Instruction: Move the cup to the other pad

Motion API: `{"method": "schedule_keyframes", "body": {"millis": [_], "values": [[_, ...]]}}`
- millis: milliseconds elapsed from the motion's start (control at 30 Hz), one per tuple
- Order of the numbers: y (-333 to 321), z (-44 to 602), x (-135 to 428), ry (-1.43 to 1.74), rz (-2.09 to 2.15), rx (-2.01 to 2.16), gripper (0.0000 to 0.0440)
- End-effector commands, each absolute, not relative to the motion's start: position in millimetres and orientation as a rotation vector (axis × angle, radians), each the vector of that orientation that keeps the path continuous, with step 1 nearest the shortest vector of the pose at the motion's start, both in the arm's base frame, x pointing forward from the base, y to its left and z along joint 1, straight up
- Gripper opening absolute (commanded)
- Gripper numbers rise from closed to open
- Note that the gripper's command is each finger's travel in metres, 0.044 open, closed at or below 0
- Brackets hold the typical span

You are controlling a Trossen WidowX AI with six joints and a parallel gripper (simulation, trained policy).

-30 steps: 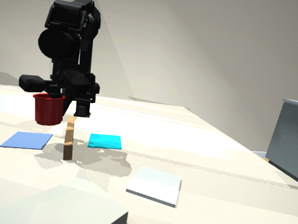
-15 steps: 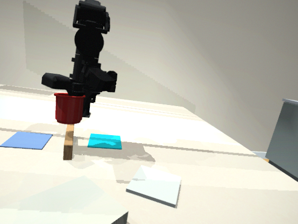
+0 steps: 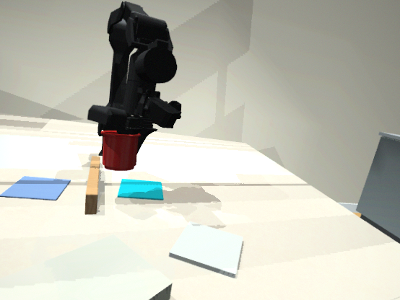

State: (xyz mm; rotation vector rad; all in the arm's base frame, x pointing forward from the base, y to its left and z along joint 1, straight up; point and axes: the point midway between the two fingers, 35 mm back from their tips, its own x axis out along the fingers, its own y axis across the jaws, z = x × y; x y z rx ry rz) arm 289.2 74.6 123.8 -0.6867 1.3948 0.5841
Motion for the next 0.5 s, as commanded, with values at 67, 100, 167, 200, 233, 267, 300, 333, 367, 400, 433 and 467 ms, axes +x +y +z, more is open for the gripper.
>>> {"method": "schedule_keyframes", "body": {"millis": [67, 100, 167, 200, 233, 267, 300, 333, 367, 400, 433, 467], "values": [[90.5, 119.7, 283.7, 1.371, 0.602, -0.697, 0.0], [93.4, 118.3, 282.5, 1.368, 0.606, -0.7, 0.0], [98.8, 115.4, 279.9, 1.364, 0.613, -0.706, 0.0], [101.3, 113.7, 278.6, 1.362, 0.617, -0.708, 0.0], [103.5, 111.9, 277.1, 1.36, 0.619, -0.71, 0.0], [105.6, 110.0, 275.7, 1.359, 0.622, -0.712, 0.0], [107.4, 108.0, 274.2, 1.358, 0.624, -0.714, 0.0], [109.0, 105.8, 272.6, 1.357, 0.625, -0.716, 0.0], [110.4, 103.5, 271.1, 1.357, 0.626, -0.717, 0.0], [111.5, 101.1, 269.5, 1.357, 0.626, -0.718, 0.0], [112.5, 98.6, 268.0, 1.357, 0.627, -0.719, 0.0], [113.4, 96.1, 266.4, 1.357, 0.626, -0.72, 0.0]]}}
